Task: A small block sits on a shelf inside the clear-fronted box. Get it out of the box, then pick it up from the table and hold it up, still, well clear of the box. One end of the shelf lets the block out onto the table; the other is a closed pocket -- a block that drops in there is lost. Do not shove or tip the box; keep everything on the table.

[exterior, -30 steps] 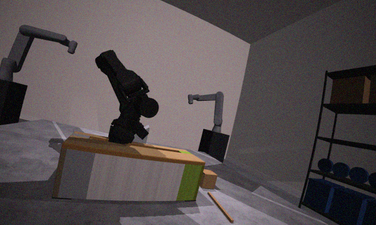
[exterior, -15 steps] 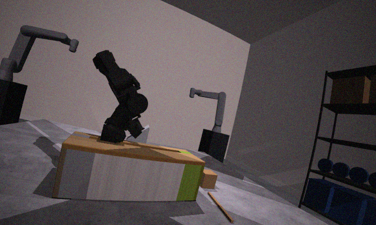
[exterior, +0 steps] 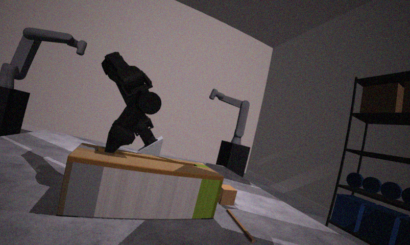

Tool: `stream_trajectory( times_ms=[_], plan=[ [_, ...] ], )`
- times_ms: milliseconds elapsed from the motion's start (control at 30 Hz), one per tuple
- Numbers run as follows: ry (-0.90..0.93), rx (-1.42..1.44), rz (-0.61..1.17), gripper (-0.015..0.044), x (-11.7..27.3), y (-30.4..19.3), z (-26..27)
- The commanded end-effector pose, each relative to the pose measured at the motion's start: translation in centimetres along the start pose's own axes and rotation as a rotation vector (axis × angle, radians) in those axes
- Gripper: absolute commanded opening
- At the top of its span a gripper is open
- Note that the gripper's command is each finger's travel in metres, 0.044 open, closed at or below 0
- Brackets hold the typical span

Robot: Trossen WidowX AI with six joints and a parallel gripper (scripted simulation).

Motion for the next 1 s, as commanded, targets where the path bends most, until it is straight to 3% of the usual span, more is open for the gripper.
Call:
stream_trajectory(
  times_ms=[0,267,367,433,633,967],
  plan=[
    [-0.004,-0.006,-0.005,0.0400,3.8,-1.1,0.2],
    [-0.010,-0.001,0.001,0.0400,3.6,-1.0,0.1],
    [-0.088,-0.066,-0.019,0.0321,5.5,-0.6,0.4],
    [-0.088,-0.244,-0.048,0.0285,5.4,-0.8,0.6],
    [-0.063,-0.800,-0.136,0.0285,4.8,-1.7,1.3],
    [0.094,-1.978,-0.306,0.0285,3.8,-3.5,2.8]
  ],
)
Point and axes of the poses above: the point midway between the two fingers, 35 mm back from their tips, its own x axis back along the fingers, its own z axis across the jaws, y = z × x, the point moved 3 cm from there along x, back along the fingers, and after that the axes turned 4 degrees about x, right-handed, at the moved point
